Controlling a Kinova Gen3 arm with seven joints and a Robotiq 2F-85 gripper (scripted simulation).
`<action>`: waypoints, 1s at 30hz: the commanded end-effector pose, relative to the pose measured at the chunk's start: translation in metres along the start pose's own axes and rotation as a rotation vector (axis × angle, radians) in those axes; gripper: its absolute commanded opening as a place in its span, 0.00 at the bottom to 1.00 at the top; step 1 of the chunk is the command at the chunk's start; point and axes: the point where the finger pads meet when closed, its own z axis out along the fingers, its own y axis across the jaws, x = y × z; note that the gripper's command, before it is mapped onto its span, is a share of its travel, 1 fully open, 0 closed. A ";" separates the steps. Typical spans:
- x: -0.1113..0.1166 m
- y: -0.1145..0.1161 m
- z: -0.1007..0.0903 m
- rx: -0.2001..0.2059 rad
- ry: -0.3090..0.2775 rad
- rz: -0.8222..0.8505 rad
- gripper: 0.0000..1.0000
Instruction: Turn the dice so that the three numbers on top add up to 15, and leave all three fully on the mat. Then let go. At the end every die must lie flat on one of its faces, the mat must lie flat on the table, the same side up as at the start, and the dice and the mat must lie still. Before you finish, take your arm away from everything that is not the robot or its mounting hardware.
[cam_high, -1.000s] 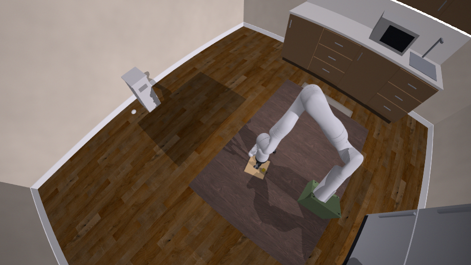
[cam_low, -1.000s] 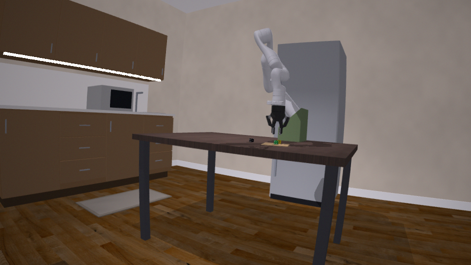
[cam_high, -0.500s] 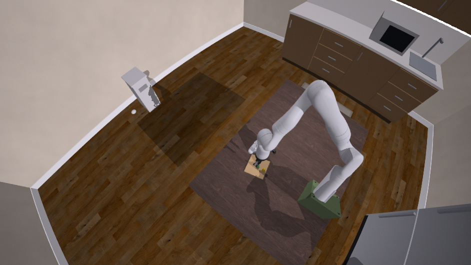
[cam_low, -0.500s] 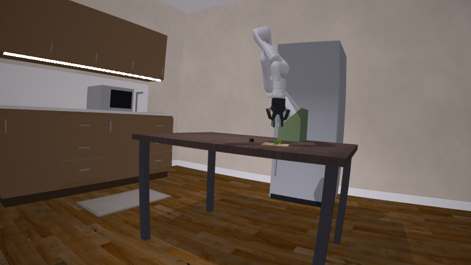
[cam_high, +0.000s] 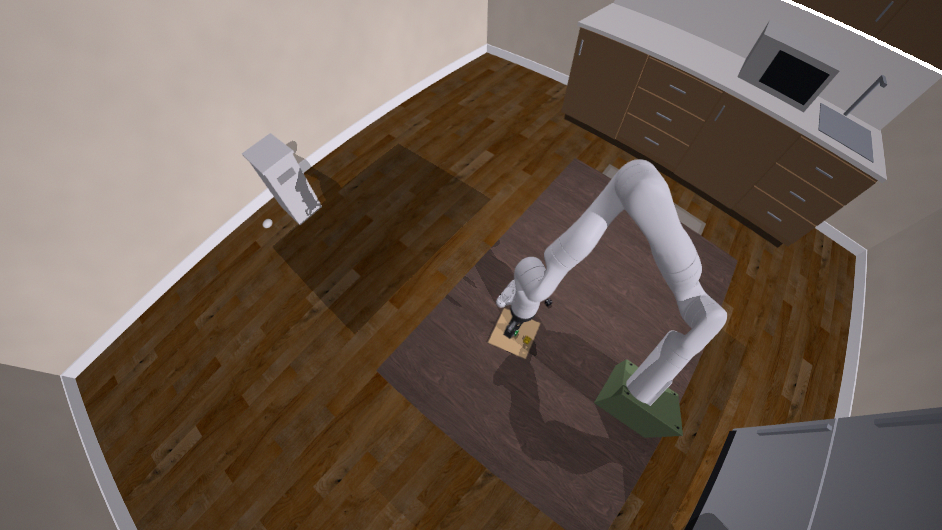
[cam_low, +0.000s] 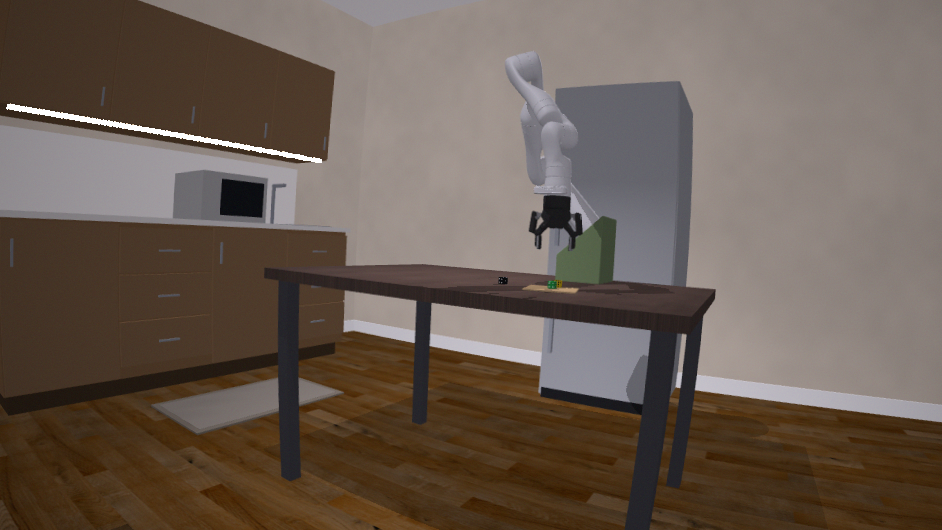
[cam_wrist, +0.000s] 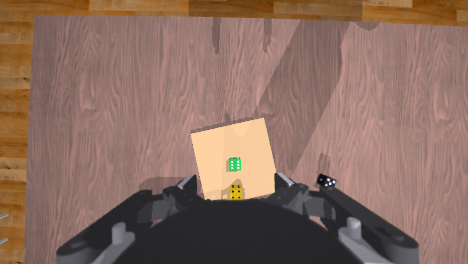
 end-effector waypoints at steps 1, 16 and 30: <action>0.001 0.000 -0.001 0.001 0.002 0.000 1.00; -0.031 0.153 0.015 -0.001 0.005 0.364 1.00; -0.038 0.165 0.016 0.001 0.002 0.399 0.35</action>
